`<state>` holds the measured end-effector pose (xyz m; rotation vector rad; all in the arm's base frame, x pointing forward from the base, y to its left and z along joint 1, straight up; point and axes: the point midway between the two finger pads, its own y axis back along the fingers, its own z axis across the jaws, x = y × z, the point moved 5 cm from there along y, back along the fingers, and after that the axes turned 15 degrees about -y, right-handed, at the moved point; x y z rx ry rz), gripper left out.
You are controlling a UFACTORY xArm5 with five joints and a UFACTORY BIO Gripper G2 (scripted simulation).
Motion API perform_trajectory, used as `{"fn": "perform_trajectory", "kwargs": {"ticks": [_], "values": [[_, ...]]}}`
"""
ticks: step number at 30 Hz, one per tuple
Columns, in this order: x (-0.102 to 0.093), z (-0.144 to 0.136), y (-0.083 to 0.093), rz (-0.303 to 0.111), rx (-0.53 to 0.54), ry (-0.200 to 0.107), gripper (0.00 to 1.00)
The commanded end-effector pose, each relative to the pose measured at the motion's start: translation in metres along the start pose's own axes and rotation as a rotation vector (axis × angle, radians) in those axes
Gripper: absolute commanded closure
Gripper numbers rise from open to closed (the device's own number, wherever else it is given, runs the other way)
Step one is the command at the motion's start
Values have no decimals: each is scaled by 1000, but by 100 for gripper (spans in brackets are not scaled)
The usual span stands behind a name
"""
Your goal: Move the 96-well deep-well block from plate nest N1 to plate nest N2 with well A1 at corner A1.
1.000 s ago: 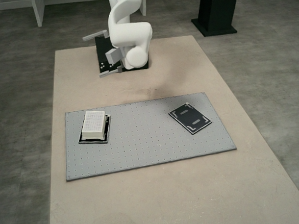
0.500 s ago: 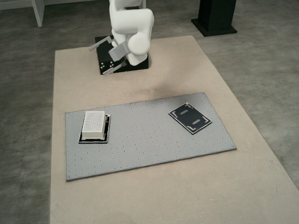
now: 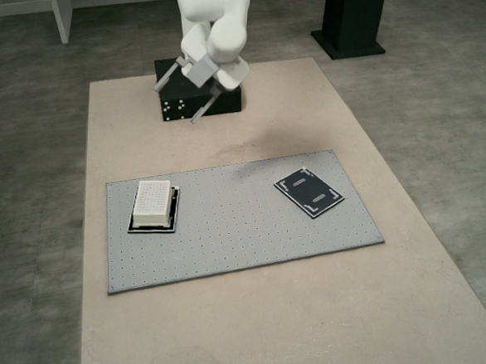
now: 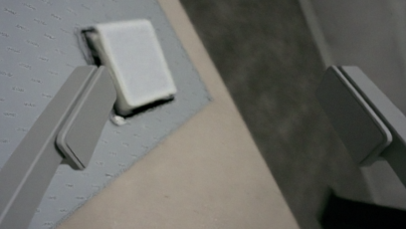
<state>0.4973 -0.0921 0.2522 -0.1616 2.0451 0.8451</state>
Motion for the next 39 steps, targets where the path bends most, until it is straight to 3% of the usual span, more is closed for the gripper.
{"fn": "perform_trajectory", "kwargs": {"ticks": [1,4,6,17,21,23,28,30,38,39], "values": [[-7,5,7,-55,-130,-88,63],[-12,9,13,-89,-210,-129,63],[-12,9,13,-89,-210,-129,63],[-33,20,42,-233,-494,-247,63],[-38,22,51,-275,-567,-269,63],[-38,22,51,-275,-567,-269,63],[-46,23,67,-360,-705,-306,63],[-49,24,73,-364,-711,-307,63],[-58,23,98,-489,-891,-336,63],[-58,23,98,-489,-891,-336,63]]}}
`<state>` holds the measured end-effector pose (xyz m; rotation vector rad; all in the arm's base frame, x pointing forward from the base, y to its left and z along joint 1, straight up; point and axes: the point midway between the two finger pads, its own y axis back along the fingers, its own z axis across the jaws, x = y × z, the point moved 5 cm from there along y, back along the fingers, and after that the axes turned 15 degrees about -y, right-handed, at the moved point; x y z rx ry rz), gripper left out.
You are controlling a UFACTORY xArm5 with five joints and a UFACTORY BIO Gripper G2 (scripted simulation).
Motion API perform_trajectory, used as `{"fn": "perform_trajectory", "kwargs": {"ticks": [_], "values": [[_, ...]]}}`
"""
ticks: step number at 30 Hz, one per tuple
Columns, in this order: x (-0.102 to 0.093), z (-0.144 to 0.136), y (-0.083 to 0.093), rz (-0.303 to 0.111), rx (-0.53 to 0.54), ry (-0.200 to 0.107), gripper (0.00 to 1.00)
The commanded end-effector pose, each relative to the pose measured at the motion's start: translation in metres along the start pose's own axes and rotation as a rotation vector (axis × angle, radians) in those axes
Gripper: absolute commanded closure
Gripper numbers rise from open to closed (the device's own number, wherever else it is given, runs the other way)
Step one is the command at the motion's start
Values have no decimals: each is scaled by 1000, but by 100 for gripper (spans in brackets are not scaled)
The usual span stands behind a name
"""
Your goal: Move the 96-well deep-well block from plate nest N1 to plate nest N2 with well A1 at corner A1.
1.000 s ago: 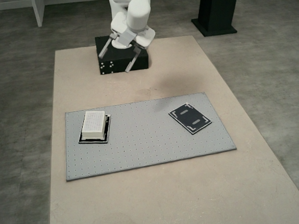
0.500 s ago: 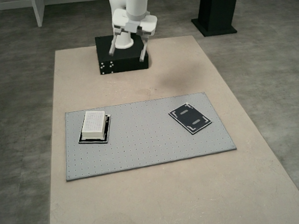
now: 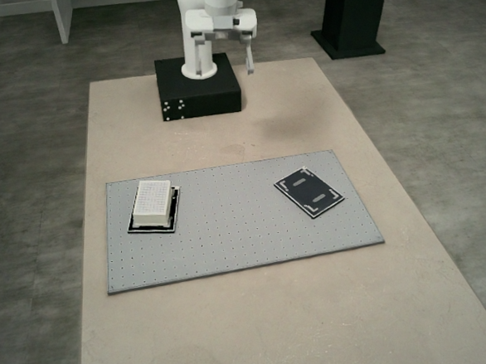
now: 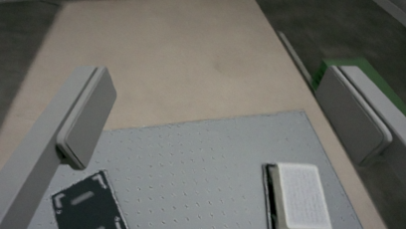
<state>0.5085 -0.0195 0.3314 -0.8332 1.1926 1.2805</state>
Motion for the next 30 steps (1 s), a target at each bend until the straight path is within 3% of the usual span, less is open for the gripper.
{"fn": "perform_trajectory", "kwargs": {"ticks": [1,5,16,18,27,30], "values": [[-6,6,3,-44,-68,-6,63],[18,-3,4,-122,-160,-9,63],[71,-17,7,-122,-160,-9,63],[71,-17,7,-122,-160,-9,63],[114,-28,10,-121,-160,-9,63],[117,-29,10,-121,-160,-9,63]]}}
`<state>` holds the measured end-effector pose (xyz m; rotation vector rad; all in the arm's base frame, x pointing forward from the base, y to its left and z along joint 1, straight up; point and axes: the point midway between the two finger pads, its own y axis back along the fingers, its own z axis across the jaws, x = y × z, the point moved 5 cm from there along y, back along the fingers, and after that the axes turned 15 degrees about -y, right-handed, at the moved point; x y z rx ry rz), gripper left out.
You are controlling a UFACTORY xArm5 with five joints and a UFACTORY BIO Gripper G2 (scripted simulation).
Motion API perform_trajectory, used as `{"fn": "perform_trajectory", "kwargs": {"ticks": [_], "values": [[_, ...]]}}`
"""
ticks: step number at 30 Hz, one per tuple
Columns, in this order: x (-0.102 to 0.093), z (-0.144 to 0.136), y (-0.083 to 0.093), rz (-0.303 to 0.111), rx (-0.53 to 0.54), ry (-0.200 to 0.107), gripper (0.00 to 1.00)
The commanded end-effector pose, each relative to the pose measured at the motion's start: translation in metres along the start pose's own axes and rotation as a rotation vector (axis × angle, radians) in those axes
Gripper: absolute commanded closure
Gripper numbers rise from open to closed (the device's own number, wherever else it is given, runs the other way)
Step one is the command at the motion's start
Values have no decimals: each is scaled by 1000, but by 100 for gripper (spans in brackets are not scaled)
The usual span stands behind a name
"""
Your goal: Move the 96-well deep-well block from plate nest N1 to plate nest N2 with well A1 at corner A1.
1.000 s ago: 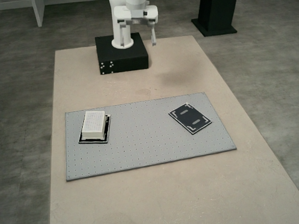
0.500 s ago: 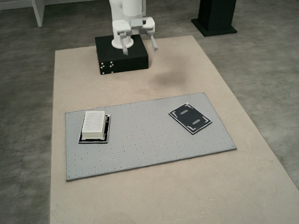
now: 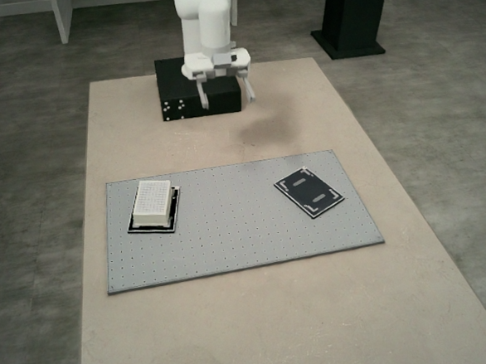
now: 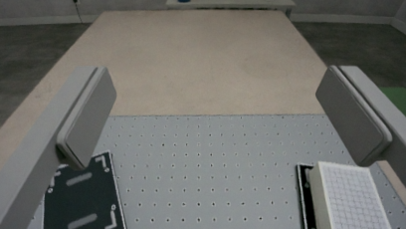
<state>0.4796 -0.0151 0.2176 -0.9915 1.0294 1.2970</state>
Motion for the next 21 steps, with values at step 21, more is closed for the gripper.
{"fn": "perform_trajectory", "kwargs": {"ticks": [21], "values": [[27,-36,-10,-63,200,3,63]]}}
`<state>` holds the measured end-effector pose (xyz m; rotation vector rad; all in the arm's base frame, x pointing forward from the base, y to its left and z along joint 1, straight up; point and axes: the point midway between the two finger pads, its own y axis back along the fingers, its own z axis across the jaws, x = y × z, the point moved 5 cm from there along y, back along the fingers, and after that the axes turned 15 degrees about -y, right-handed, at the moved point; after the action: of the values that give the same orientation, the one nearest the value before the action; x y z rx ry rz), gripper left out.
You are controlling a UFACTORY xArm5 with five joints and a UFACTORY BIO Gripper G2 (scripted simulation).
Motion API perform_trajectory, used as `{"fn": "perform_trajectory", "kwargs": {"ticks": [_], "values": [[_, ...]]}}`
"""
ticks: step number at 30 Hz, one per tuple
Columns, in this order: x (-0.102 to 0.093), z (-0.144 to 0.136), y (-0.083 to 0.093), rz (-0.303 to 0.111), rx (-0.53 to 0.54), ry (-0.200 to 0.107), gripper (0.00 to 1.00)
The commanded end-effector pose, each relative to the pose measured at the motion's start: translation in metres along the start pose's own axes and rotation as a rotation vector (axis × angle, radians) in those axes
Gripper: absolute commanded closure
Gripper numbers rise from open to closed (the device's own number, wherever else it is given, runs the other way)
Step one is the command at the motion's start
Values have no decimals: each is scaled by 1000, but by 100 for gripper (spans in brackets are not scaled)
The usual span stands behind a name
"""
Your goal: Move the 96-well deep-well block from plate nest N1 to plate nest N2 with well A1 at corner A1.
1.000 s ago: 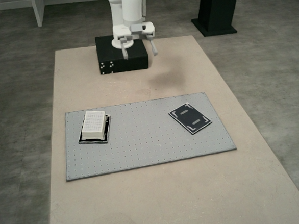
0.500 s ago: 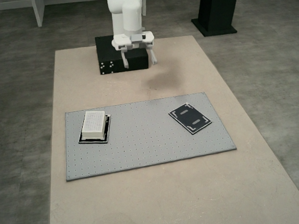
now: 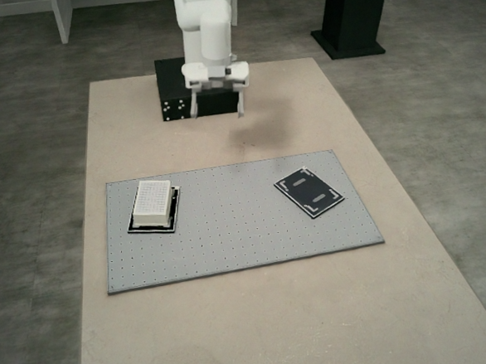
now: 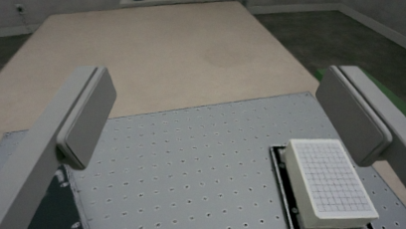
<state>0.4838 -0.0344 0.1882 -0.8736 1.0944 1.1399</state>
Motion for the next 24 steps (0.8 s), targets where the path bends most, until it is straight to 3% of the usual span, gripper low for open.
{"fn": "perform_trajectory", "kwargs": {"ticks": [1,24], "values": [[4,-9,-6,-12,18,3,63],[48,-99,-37,-12,18,3,63]]}}
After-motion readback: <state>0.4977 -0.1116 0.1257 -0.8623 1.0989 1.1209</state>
